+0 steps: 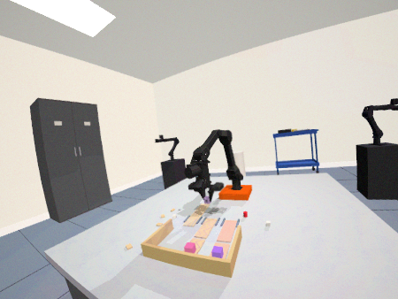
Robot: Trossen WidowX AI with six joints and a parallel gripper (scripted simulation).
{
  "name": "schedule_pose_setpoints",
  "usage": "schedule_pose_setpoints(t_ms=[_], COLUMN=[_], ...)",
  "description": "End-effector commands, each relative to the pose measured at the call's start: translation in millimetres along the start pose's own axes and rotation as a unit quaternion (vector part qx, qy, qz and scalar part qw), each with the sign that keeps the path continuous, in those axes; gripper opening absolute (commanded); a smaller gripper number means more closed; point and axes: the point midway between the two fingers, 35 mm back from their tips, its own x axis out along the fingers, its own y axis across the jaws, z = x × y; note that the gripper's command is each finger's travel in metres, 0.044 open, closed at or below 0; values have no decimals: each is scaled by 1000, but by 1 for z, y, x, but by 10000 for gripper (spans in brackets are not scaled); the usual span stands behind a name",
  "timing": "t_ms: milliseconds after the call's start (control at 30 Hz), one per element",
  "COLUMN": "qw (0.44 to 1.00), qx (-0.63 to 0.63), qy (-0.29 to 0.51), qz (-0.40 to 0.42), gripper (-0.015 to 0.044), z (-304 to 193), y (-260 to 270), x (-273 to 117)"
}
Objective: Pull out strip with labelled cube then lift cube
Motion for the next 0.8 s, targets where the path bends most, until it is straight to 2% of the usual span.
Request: schedule_pose_setpoints(t_ms=[0,767], qw=[1000,1000], qx=[3,3], qy=[-12,-12], qz=[-1,-1], gripper=[0,0], z=[3,3], y=[0,0], x=[-23,-27])
